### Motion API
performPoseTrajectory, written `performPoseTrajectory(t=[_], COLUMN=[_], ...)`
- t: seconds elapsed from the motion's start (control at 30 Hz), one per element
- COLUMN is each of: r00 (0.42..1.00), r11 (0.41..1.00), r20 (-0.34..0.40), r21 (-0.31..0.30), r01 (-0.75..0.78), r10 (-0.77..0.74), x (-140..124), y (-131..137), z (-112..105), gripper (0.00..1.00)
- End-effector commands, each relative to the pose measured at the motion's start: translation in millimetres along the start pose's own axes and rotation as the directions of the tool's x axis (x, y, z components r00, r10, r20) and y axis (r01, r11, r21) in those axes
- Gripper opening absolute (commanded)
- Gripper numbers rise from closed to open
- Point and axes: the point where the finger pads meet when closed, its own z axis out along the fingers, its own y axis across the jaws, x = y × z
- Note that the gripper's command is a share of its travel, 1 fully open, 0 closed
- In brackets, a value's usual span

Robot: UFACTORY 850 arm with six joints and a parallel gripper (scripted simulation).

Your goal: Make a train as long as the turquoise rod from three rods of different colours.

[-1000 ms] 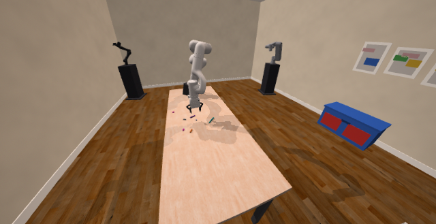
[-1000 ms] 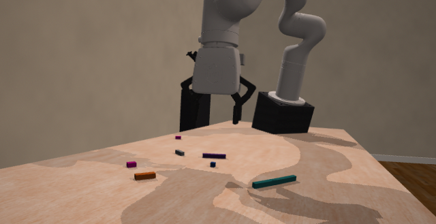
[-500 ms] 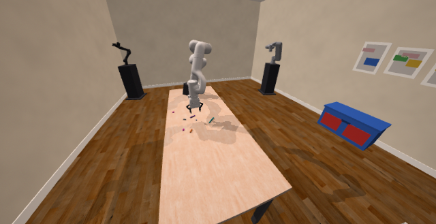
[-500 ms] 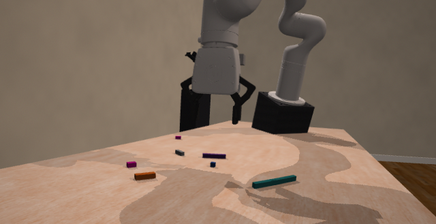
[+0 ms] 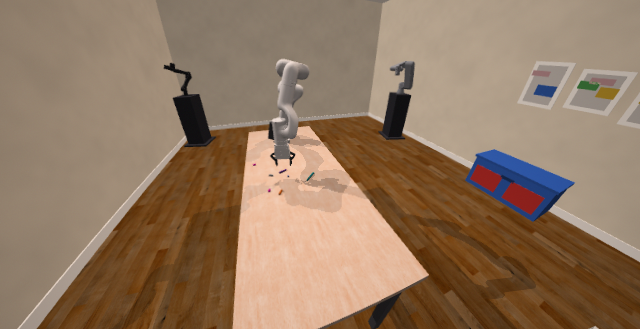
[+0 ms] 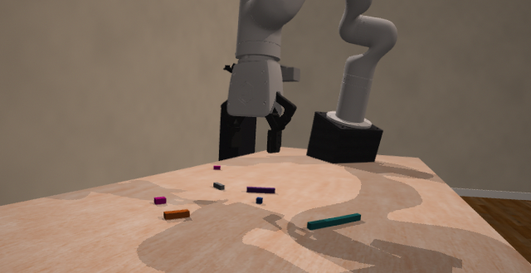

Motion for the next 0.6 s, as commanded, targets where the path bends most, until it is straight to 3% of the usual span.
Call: performPoseTrajectory(t=[0.0, 0.1, 0.13, 0.27, 0.57], r00=[0.986, 0.981, 0.961, 0.928, 0.799], r11=[0.986, 0.981, 0.961, 0.928, 0.799], r20=[-0.005, -0.005, -0.004, -0.003, 0.001], r21=[0.013, 0.013, 0.013, 0.014, 0.014], r01=[-0.166, -0.195, -0.278, -0.373, -0.601], r10=[0.166, 0.195, 0.278, 0.373, 0.601], x=[0, 0, 0, 1, 3], y=[-9, -11, -16, -22, -37], z=[1, 1, 2, 3, 6], gripper=[1.00, 1.00, 1.00, 1.00, 1.00])
